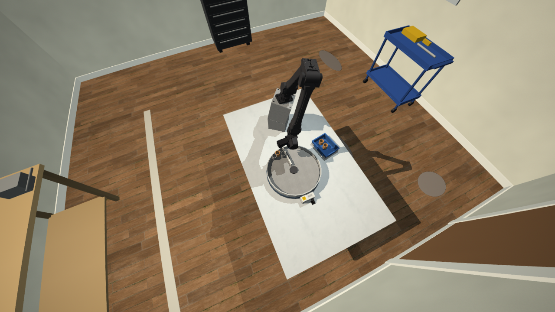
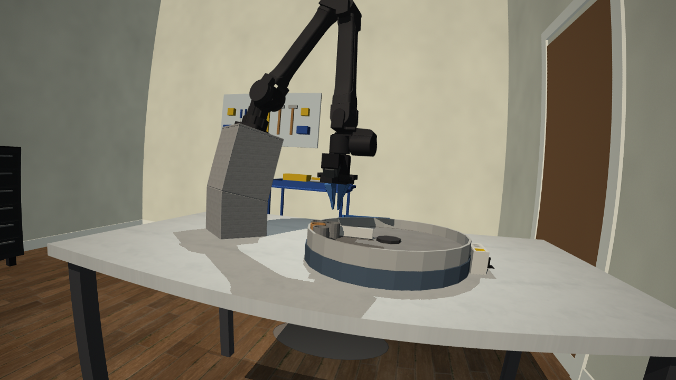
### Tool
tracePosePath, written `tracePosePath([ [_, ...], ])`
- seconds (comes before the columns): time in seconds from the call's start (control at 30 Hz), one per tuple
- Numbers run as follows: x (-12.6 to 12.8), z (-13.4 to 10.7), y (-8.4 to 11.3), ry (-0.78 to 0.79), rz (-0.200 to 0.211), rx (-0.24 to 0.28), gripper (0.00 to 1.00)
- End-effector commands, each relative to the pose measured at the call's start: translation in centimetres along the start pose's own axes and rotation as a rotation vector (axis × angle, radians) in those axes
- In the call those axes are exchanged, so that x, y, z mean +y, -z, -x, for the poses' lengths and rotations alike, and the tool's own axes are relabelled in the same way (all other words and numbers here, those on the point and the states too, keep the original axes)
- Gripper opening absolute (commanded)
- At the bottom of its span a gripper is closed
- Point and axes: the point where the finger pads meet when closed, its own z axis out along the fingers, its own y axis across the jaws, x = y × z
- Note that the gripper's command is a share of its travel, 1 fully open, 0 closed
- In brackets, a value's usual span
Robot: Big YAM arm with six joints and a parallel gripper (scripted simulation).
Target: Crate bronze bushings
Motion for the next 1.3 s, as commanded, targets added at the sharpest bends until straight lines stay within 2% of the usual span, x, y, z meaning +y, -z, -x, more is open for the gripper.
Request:
tracePosePath([
  [0.0, 0.3, 3.0, 0.0, 0.027, 0.002, -0.003, 0.12],
  [0.3, 0.0, 8.6, 0.0, 0.0, 0.005, -0.004, 0.12],
  [0.4, 0.6, 8.2, 0.1, 0.025, 0.008, -0.004, 0.12],
  [0.43, 0.0, 9.3, 0.0, 0.0, 0.005, -0.003, 0.12],
  [0.53, -0.2, 10.2, 0.1, -0.007, 0.006, -0.005, 0.12],
  [0.67, 0.1, 10.7, 0.4, -0.007, 0.015, -0.01, 0.12],
  [0.77, 0.3, 9.8, 0.3, 0.018, 0.009, -0.005, 0.12],
  [1.27, 0.1, 10.3, 0.4, -0.005, 0.012, -0.008, 0.12],
])
